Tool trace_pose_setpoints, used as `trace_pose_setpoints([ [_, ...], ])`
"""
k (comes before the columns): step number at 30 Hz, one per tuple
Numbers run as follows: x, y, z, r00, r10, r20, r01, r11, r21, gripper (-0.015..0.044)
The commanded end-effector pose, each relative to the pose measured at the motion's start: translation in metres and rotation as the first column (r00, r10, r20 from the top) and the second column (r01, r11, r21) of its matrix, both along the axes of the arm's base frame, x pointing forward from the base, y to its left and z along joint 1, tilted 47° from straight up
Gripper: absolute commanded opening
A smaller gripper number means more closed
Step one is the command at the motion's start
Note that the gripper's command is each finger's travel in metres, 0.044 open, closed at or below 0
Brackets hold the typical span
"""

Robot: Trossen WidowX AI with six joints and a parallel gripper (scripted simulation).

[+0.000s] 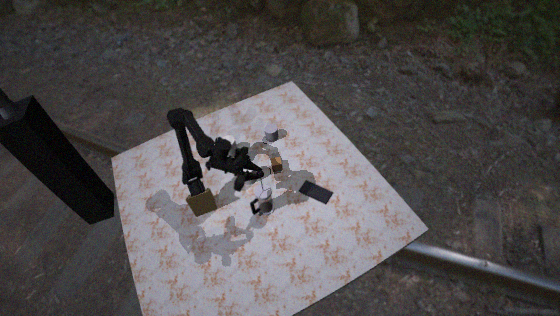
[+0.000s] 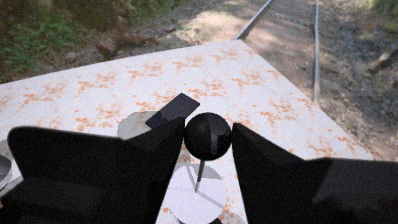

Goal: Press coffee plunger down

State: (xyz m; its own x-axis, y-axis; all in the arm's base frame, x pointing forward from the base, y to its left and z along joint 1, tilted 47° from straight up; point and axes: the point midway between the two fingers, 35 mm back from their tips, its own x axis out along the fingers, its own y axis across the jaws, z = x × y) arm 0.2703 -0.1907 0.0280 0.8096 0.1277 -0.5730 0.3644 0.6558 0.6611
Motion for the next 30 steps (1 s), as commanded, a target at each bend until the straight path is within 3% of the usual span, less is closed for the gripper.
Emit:
trace_pose_setpoints([
  [1,-0.002,0.013,-0.017,0.999,0.012,-0.033,-0.011,1.0,0.02,0.0125],
  [30,0.004,0.045,-0.053,0.999,0.011,-0.034,-0.011,1.0,0.02,0.0125],
])
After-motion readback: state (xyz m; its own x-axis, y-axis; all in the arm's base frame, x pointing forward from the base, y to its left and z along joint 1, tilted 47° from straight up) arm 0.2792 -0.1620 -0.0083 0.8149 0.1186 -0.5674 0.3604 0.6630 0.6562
